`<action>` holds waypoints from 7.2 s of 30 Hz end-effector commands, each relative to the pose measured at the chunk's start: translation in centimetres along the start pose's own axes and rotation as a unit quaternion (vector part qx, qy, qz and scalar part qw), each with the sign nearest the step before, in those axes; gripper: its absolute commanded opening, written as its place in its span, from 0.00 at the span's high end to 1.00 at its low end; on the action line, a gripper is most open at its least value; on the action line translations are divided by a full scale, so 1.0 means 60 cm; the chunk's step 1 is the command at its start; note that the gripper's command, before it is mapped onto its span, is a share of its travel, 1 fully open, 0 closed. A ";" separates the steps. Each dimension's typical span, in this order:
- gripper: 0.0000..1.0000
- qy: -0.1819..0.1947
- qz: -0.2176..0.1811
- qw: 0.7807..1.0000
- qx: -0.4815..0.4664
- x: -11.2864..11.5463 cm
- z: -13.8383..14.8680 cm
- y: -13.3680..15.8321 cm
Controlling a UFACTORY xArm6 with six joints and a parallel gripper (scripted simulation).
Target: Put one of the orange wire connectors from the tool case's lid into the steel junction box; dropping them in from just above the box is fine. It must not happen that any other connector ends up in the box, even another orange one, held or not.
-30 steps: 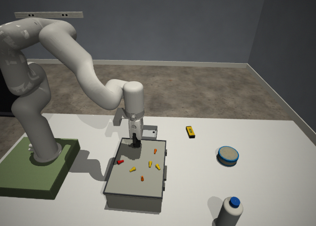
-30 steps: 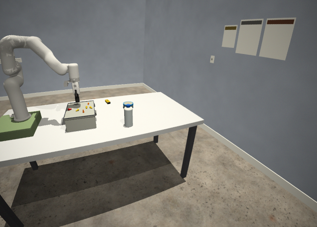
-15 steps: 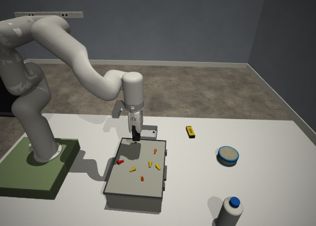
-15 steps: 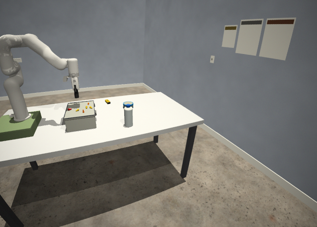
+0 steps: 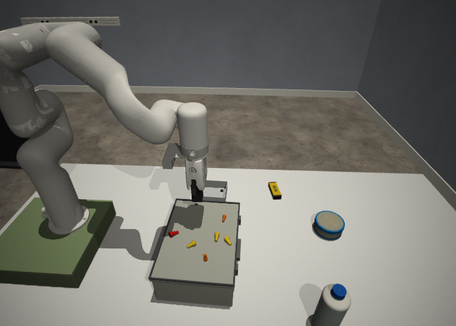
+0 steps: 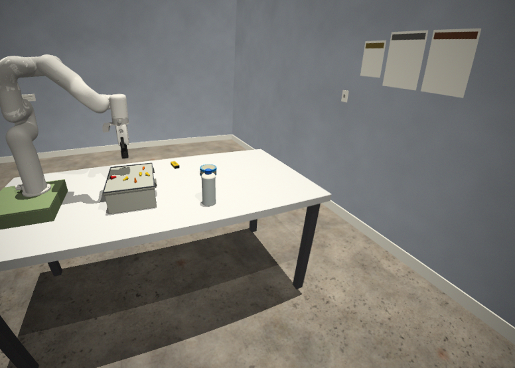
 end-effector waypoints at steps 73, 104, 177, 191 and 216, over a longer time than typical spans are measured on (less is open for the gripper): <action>0.97 0.000 -0.002 1.000 0.000 -0.223 0.345 0.131; 0.73 0.000 -0.002 1.000 0.000 -0.278 0.345 0.131; 0.73 0.000 -0.002 1.000 0.000 0.003 0.345 0.130; 0.73 0.000 -0.002 1.000 0.000 0.023 0.345 0.129; 0.73 0.000 -0.002 1.000 0.000 0.053 0.345 0.129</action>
Point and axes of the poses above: the point where the finger pads meet when closed, its own x axis back along the fingers, its own z axis across the jaws, y = z × x, the point moved 10 cm from there along x, back along the fingers, and after that the axes turned 8 degrees about x, right-handed, at the moved point
